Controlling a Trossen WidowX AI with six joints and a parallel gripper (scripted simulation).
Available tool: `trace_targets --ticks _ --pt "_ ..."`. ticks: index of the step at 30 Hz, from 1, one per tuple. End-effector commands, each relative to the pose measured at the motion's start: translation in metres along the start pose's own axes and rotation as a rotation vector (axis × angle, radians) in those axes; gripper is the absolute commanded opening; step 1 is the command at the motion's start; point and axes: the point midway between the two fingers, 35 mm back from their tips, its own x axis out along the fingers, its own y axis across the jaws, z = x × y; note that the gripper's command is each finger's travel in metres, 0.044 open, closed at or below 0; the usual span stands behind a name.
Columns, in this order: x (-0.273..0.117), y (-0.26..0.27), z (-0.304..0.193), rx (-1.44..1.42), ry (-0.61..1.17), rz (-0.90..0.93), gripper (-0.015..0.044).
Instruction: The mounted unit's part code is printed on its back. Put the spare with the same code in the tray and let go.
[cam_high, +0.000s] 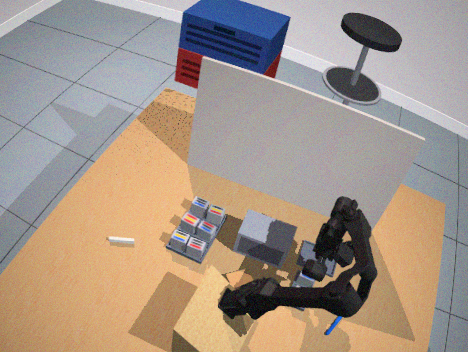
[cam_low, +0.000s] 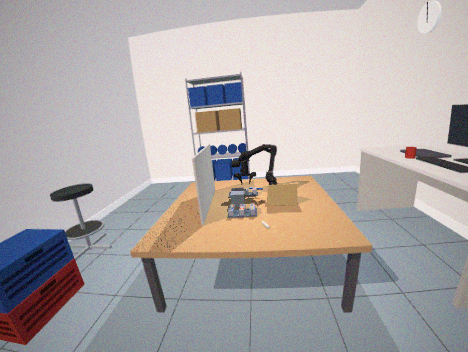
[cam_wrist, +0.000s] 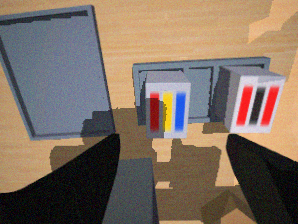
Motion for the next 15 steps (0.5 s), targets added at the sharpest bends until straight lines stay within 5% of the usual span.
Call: trace_targets --ticks 1,15 --pt "0.003 0.000 0.001 -0.004 -0.006 0.002 0.0300" --pt "0.025 0.003 0.000 -0.003 -0.003 0.002 0.0300"
